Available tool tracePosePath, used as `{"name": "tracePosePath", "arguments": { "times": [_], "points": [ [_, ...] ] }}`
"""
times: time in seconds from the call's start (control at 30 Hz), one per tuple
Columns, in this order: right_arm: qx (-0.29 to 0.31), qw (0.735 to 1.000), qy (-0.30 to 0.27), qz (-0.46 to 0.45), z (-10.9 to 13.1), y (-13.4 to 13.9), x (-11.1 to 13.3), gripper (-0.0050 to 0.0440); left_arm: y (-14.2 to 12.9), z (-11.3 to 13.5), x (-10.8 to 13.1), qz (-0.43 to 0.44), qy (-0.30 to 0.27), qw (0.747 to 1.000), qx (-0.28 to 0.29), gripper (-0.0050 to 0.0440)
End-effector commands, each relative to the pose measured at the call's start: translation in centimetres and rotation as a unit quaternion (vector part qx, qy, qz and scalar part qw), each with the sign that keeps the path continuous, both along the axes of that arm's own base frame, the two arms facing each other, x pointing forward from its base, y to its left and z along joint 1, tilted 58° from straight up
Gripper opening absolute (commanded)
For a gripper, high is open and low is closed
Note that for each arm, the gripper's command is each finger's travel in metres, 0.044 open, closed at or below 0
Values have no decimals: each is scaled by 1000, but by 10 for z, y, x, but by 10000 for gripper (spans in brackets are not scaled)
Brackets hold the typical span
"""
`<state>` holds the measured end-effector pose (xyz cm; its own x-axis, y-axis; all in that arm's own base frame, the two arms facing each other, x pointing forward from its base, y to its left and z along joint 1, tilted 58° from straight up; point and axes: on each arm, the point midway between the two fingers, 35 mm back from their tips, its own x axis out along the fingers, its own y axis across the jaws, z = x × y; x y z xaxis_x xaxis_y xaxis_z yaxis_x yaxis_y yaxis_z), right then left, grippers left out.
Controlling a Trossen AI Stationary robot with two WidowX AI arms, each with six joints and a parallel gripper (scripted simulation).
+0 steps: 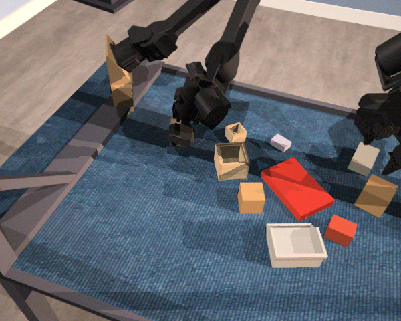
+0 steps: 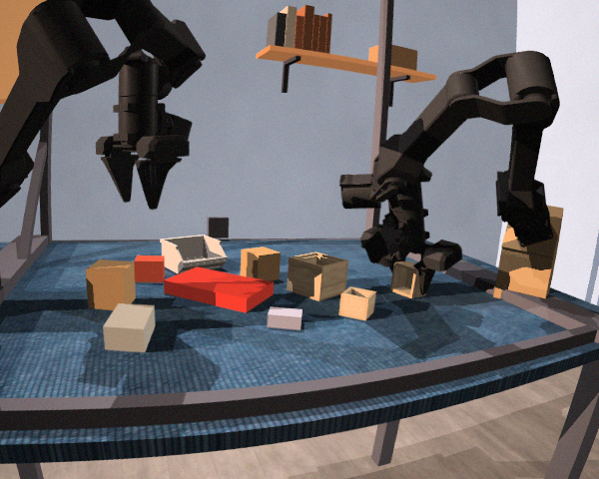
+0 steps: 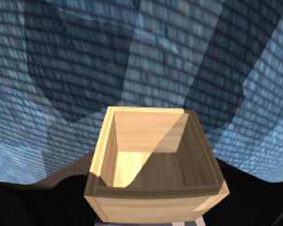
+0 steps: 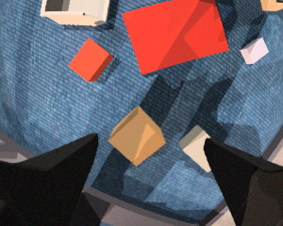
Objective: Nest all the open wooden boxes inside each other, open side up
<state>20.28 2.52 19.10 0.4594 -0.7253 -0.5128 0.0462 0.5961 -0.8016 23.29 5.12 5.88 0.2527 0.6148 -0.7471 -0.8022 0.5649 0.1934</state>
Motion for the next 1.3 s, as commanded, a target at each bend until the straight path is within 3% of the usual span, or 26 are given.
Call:
{"name": "tracePosePath", "arguments": {
  "times": [0.0, 0.47, 0.7, 1.1, 1.27],
  "points": [
    [2, 1000, -5, 2, 2, 2, 1, 400, -2, 2, 1, -2, -15, 1000, 9, 0],
    [2, 1000, -5, 2, 2, 2, 1, 400, -10, -3, -8, -21, -65, 994, 89, -5],
    [2, 1000, -5, 2, 2, 2, 1, 400, -16, -4, -12, -33, -101, 984, 142, -50],
    [2, 1000, -5, 2, 2, 2, 1, 400, -23, -4, -15, -42, -130, 974, 178, -50],
    [2, 1000, -5, 2, 2, 2, 1, 400, -24, -9, -19, -55, -165, 957, 234, -50]
  ]
}}
